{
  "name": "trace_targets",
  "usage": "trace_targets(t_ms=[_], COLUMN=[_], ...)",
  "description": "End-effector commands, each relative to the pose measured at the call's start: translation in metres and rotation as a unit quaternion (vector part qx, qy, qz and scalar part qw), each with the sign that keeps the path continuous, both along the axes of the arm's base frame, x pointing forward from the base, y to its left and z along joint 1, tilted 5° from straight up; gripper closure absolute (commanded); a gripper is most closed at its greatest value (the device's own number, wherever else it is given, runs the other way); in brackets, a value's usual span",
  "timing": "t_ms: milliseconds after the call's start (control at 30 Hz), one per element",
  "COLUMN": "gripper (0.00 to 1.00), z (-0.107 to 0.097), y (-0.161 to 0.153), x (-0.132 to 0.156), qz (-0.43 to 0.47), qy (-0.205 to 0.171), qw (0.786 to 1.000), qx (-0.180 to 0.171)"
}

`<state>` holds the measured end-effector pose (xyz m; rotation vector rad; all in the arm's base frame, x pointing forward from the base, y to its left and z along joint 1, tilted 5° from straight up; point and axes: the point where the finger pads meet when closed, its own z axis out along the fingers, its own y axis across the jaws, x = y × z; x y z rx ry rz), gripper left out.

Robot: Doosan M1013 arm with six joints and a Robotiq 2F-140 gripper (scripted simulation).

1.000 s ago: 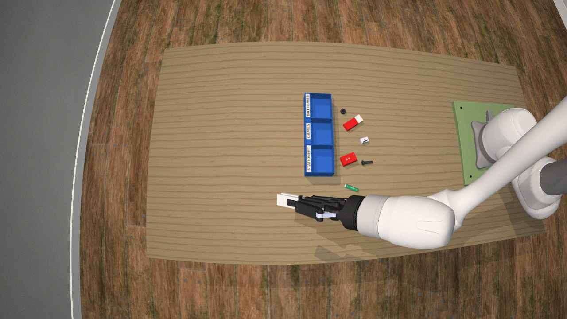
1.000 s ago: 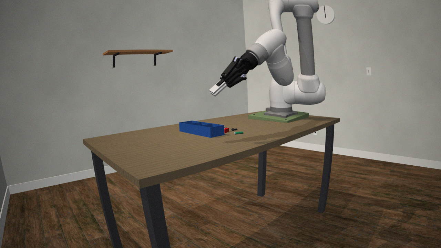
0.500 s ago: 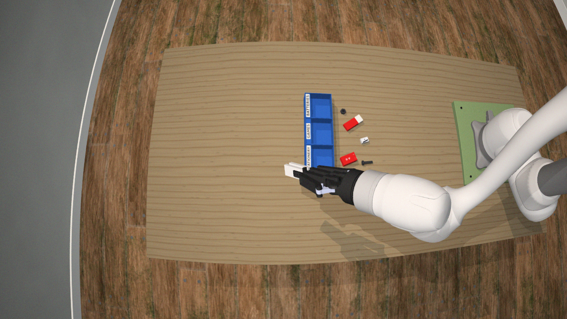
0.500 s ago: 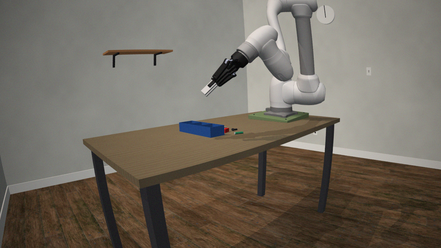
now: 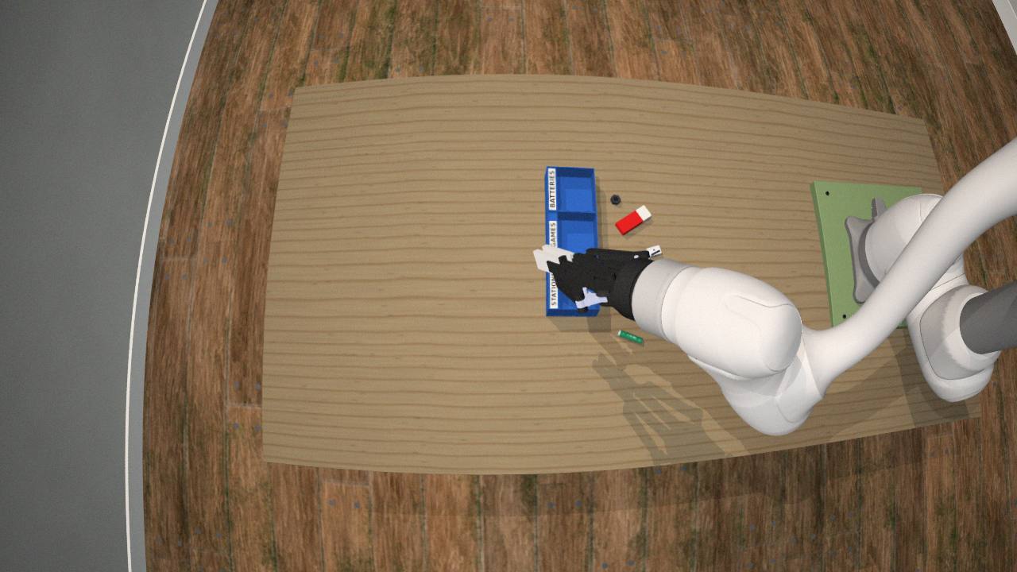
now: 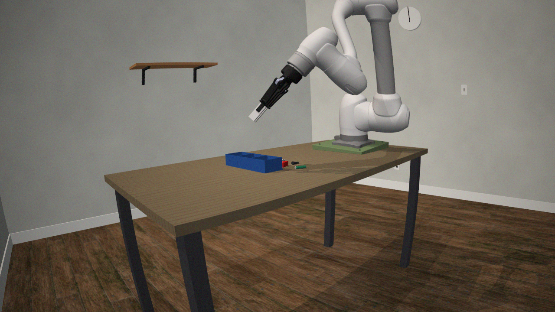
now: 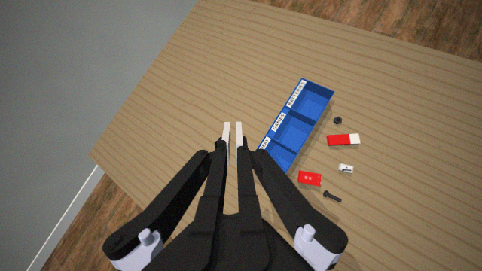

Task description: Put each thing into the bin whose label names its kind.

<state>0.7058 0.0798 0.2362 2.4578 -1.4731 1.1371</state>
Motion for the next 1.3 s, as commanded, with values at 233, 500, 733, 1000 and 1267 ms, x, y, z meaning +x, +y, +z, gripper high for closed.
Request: trace_targets(t_ms=[233, 500, 733, 1000, 1267], gripper=[0.95, 0.95, 0.95, 0.95, 0.95], z=[-0.007, -0.015, -0.02, -0.023, -0.02], y=[-0.035, -0.064, -0.078, -0.087, -0.085], x=[-0.025, -0.056, -0.08, -0.115, -0.139], qz=[0.038, 0.095, 0.149, 0.249, 0.357], qy=[0.089, 0.178, 0.237, 0.305, 0.339], qw=[0.995, 0.978, 0.959, 0.919, 0.87], qx=[-0.03, -0.045, -0.044, -0.027, -0.002])
